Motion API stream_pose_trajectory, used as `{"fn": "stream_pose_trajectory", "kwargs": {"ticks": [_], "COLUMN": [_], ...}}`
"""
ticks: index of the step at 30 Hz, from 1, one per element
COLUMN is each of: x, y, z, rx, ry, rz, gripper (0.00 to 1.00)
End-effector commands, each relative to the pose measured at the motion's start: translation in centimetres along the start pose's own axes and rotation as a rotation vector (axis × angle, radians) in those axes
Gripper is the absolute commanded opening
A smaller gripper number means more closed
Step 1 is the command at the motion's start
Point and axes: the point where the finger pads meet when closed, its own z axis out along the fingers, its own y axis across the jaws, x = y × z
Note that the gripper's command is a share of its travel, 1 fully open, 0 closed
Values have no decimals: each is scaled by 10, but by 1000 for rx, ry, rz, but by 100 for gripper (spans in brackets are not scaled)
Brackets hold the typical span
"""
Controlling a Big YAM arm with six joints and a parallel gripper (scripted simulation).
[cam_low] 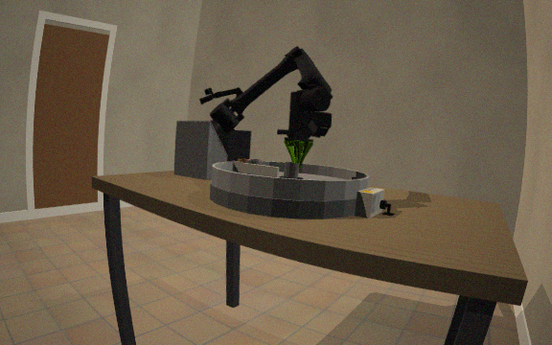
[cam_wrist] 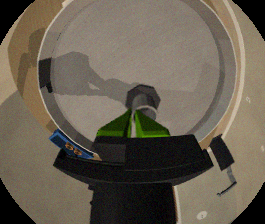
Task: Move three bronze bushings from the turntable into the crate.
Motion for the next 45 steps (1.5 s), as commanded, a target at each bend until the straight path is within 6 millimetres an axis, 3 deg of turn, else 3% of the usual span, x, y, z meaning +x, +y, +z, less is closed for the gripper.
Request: {"fn": "stream_pose_trajectory", "kwargs": {"ticks": [1, 26, 27, 45], "x": [-3, -3, -3, -3], "y": [0, 0, 0, 0], "z": [5, 5, 5, 5], "rx": [-1, -1, -1, -1], "ry": [0, 0, 0, 0], "rz": [2, 2, 2, 1], "gripper": [0, 0, 16, 16]}}
